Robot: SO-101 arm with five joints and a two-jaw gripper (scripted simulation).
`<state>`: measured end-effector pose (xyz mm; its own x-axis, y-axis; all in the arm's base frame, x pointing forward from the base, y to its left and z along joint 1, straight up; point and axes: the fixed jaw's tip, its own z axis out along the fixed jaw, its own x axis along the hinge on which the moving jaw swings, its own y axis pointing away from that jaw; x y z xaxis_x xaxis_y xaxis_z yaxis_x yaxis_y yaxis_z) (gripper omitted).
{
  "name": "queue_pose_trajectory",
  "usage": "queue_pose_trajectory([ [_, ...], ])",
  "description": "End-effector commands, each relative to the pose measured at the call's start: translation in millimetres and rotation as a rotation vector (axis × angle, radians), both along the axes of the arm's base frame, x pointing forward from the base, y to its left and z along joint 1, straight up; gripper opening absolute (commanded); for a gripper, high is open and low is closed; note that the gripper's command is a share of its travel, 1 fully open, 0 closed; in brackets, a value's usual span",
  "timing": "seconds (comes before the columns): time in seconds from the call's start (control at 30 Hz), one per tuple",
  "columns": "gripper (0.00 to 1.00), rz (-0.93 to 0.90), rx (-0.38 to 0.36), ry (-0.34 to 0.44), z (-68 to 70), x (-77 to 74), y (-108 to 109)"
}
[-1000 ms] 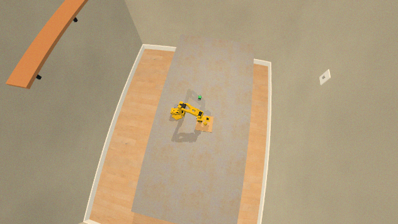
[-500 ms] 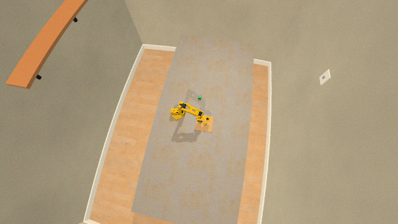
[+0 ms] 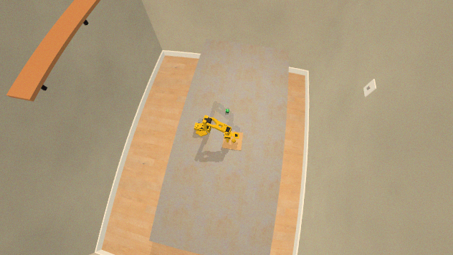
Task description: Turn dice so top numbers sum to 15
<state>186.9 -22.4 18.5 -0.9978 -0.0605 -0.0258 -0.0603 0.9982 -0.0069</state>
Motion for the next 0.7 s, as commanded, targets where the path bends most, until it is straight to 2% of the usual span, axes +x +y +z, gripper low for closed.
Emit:
queue_pose_trajectory([
  [0.0,0.31,-0.017,-0.002,-0.024,2.1,2.9,-1.7],
  [0.43,0.33,-0.017,-0.002,-0.024,3.2,3.1,-1.7],
  [0.67,0.33,-0.017,-0.002,-0.024,17.4,4.8,-2.0],
])
